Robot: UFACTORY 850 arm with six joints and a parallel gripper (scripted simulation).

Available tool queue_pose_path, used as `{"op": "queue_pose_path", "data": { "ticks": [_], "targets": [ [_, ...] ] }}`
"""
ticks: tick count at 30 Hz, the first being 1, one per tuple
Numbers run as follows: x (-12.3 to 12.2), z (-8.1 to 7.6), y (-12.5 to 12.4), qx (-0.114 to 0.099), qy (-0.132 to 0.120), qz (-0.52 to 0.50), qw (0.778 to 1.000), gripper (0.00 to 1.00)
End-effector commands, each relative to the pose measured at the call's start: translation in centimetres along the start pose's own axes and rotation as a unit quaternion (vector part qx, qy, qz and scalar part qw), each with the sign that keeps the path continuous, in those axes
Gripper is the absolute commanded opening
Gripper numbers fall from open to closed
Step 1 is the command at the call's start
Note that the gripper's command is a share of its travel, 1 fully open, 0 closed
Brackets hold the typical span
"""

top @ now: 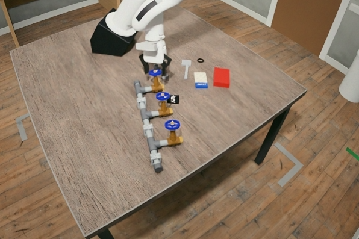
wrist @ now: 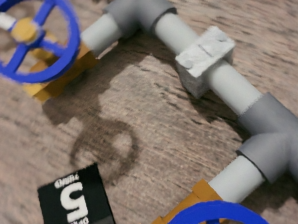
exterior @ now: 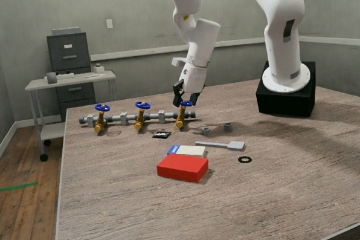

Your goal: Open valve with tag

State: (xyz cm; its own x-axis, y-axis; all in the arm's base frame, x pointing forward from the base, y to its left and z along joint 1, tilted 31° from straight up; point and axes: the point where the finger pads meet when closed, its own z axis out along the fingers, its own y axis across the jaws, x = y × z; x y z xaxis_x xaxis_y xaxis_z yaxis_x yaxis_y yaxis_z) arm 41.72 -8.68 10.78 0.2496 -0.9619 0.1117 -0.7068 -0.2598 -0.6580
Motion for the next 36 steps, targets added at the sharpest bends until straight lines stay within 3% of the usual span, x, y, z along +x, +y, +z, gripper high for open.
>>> {"op": "queue_pose_path", "data": {
  "ticks": [1,4,19,20,36],
  "targets": [
    [0.03,-0.01,-0.04,-0.004,-0.027,0.136,0.99,1.0],
    [0.03,-0.01,-0.04,-0.006,-0.036,0.182,0.983,1.0],
    [0.03,-0.01,-0.04,-0.006,-0.036,0.182,0.983,1.0],
    [0.03,-0.01,-0.04,-0.006,-0.036,0.182,0.983,0.0],
    [0.03,-0.01,-0.04,-0.006,-0.036,0.182,0.983,0.0]
  ]
}}
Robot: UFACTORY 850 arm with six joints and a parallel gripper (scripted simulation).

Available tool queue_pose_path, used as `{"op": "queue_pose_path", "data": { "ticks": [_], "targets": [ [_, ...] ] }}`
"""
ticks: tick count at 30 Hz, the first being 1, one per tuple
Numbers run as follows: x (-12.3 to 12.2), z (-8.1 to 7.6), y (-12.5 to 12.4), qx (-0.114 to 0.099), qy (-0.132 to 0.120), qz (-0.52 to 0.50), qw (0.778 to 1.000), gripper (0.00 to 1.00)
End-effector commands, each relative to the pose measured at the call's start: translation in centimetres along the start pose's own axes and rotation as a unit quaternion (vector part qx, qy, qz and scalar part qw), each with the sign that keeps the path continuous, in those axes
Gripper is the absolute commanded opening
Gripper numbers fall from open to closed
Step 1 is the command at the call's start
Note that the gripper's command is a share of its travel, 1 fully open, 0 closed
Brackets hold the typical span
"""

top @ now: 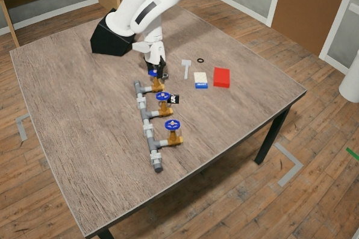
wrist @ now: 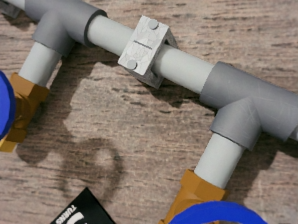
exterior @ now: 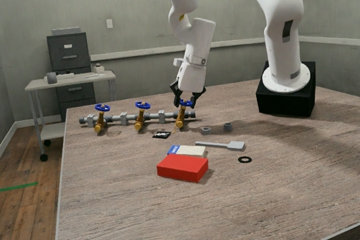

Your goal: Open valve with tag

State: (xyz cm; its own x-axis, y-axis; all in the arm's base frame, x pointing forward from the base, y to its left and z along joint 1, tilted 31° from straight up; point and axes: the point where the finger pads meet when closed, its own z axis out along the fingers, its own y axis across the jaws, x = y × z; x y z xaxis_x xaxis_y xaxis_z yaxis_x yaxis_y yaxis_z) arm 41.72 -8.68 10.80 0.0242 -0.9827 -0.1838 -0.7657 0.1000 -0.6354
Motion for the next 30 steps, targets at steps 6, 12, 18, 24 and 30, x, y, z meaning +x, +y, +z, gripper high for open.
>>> {"op": "queue_pose_path", "data": {
  "ticks": [6,12,18,24,30],
  "targets": [
    [0.02,0.0,-0.04,0.0,0.0,0.0,1.0,0.0],
    [0.02,0.0,-0.04,0.0,0.0,-0.003,1.0,0.0],
    [0.02,0.0,-0.04,0.0,0.0,-0.023,1.0,0.0],
    [0.02,0.0,-0.04,0.0,0.0,-0.083,0.997,0.0],
    [0.02,0.0,-0.04,0.0,0.0,-0.148,0.989,0.0]
  ]
}}
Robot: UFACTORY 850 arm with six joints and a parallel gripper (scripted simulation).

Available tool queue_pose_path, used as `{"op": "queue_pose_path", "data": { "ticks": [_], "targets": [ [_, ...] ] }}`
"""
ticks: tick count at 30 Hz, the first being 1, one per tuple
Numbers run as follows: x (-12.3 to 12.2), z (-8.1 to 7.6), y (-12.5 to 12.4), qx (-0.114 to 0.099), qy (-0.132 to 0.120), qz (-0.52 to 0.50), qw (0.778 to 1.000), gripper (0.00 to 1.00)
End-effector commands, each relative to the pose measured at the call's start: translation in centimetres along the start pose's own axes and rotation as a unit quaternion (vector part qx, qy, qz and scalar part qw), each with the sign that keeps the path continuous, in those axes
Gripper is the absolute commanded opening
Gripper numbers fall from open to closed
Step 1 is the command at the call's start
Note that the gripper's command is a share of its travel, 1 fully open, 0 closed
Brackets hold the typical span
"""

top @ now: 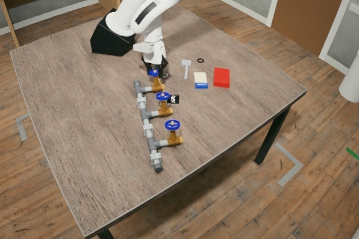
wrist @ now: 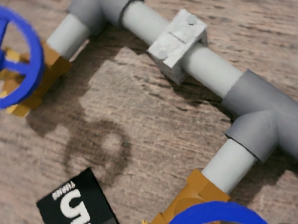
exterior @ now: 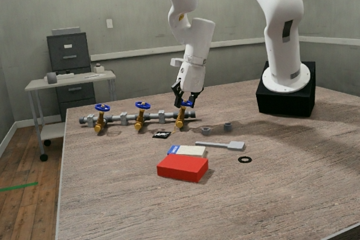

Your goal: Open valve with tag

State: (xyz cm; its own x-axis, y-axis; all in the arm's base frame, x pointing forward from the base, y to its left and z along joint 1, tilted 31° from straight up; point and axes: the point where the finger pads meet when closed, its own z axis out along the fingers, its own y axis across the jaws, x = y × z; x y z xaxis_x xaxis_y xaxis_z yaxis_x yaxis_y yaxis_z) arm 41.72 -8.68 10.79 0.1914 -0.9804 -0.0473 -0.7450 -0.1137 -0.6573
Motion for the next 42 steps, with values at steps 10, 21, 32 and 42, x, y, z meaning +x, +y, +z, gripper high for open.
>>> {"op": "queue_pose_path", "data": {
  "ticks": [10,21,32,42],
  "targets": [
    [0.03,-0.01,-0.04,0.001,0.003,-0.272,0.962,0.0],
    [0.03,-0.01,-0.04,-0.002,-0.002,-0.487,0.873,0.0],
    [0.03,-0.01,-0.04,-0.003,-0.012,-0.684,0.729,0.0],
    [0.03,-0.01,-0.04,-0.001,-0.017,-0.822,0.569,0.0]
  ]
}}
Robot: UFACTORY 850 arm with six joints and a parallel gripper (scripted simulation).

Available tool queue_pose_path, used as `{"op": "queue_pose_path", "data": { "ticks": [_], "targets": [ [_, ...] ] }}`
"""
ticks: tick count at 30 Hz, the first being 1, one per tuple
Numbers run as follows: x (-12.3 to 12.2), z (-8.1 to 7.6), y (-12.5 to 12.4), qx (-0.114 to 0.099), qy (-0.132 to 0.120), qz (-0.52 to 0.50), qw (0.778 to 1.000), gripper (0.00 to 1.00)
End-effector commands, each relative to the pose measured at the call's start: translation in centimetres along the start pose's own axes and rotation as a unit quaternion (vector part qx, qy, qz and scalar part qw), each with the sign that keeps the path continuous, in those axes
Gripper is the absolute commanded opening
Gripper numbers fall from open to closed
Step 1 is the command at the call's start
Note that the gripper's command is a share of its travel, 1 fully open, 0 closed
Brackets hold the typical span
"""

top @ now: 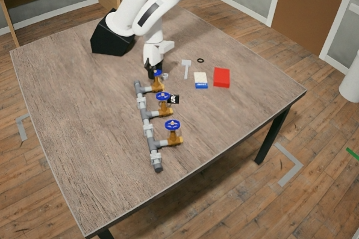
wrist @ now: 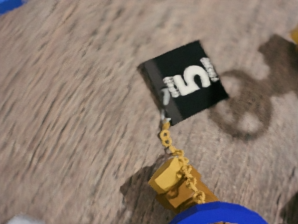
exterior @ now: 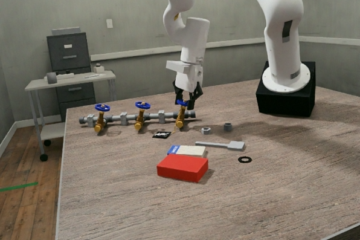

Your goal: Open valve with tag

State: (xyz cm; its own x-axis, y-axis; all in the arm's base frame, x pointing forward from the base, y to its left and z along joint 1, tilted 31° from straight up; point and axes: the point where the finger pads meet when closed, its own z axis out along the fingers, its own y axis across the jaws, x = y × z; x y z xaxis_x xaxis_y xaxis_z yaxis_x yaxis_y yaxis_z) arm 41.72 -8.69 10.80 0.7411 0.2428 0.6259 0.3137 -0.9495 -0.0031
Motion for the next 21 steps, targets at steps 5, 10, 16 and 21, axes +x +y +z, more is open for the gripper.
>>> {"op": "queue_pose_path", "data": {
  "ticks": [5,10,16,21],
  "targets": [
    [0.03,-0.01,0.02,-0.014,0.003,-0.226,0.974,0.0],
    [0.03,-0.01,0.02,-0.017,0.003,-0.33,0.944,0.0],
    [0.03,-0.01,0.02,-0.025,0.004,-0.44,0.898,0.0],
    [0.03,-0.01,0.02,-0.036,0.006,-0.502,0.864,0.0]
  ]
}}
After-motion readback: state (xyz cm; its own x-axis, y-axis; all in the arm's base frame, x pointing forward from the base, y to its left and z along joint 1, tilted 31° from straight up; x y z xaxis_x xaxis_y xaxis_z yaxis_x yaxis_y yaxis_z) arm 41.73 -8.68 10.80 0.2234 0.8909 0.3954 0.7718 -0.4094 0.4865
